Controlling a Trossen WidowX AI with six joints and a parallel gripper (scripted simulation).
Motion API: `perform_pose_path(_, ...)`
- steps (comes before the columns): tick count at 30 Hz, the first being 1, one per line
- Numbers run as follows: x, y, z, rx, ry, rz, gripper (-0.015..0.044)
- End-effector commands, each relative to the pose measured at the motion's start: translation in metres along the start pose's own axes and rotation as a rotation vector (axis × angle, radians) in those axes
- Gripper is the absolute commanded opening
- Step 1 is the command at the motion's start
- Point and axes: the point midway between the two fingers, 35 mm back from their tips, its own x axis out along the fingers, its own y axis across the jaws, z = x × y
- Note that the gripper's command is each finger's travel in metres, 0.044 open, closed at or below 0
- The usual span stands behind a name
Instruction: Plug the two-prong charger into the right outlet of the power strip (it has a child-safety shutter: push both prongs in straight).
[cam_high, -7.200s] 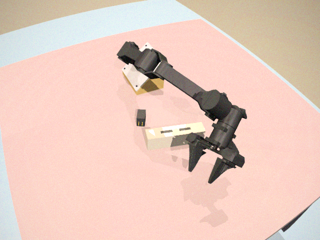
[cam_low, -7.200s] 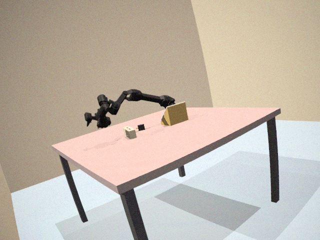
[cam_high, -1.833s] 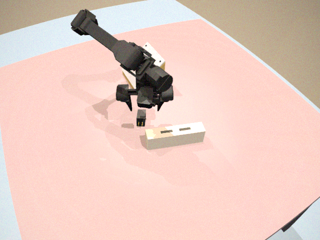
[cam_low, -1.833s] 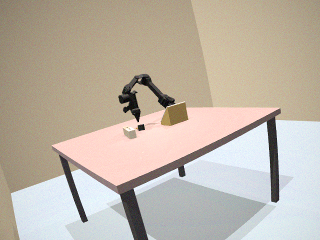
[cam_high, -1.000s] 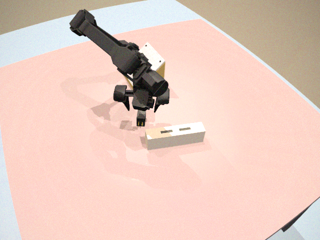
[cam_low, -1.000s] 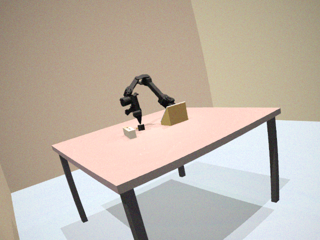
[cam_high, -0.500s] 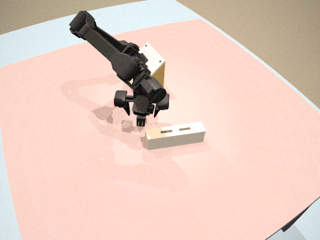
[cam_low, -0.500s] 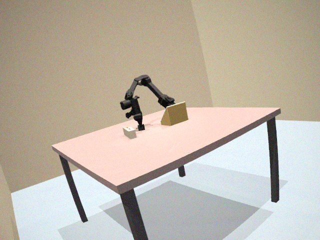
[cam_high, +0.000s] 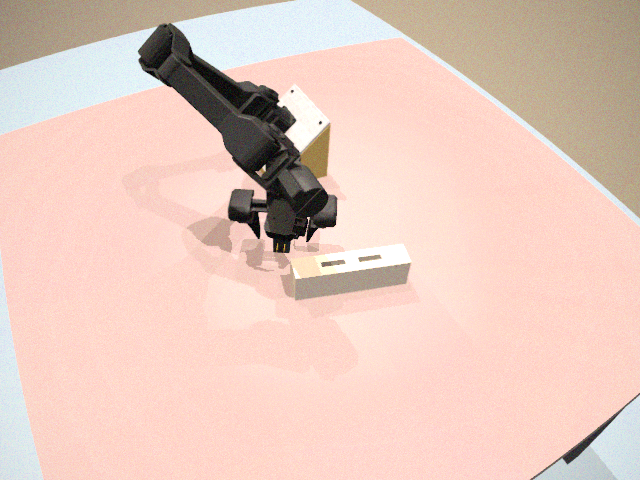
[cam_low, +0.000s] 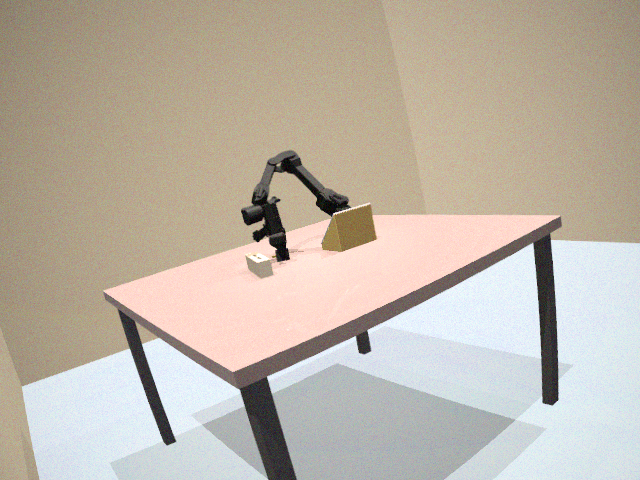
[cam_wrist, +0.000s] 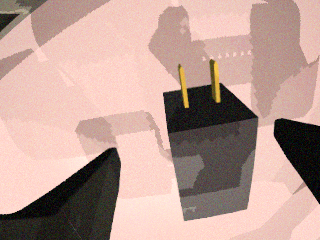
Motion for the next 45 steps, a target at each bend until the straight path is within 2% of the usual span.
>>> perform_pose_path(1,0.0,0.0,0.0,0.0,-0.001,0.001,0.0361)
perform_pose_path(10,0.0,0.0,0.0,0.0,-0.001,0.001,0.0125)
perform_pose_path(16,0.0,0.0,0.0,0.0,-0.001,0.001,0.0085)
perform_pose_path(19,-0.005,0.001,0.0,0.0,0.0,0.001,0.0006)
perform_pose_path(32,-0.055,0.001,-0.006,-0.003,0.002,-0.001,0.0)
perform_pose_path(45,-0.043,0.018,-0.009,-0.075,0.001,-0.005,0.0)
